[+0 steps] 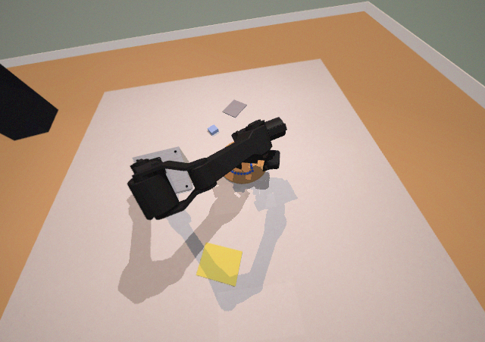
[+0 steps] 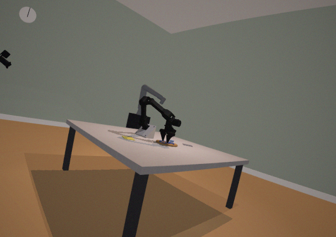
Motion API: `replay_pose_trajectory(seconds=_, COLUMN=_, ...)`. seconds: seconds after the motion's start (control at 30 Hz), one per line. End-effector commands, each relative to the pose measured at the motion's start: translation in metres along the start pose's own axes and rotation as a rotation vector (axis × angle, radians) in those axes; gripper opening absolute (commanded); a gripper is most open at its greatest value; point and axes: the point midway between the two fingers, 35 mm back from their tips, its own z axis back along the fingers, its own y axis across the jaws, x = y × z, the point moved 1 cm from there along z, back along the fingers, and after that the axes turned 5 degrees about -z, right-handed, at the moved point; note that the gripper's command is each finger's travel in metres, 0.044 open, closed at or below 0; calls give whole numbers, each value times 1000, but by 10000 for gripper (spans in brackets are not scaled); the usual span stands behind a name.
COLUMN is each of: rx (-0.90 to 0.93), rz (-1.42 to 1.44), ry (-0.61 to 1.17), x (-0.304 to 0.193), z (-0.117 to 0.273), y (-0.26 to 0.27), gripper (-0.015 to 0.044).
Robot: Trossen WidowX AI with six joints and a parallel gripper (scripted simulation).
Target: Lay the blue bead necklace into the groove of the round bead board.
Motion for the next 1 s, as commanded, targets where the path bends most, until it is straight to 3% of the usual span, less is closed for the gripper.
replay_pose_trajectory(seconds=0.0, rx=0, rz=-391, ry=2, x=1, z=4, y=0, gripper=230)
replay_pose_trajectory(seconds=0.17, rx=0, rz=-866, ry=1, x=3, z=9, y=0, gripper=120)
replay_pose_trajectory(seconds=0.3, rx=0, rz=-1237, ry=1, x=4, z=13, y=1, gripper=120)
replay_pose_trajectory(seconds=0.97, rx=0, rz=-2178, ry=2, x=8, z=24, y=2, gripper=120)
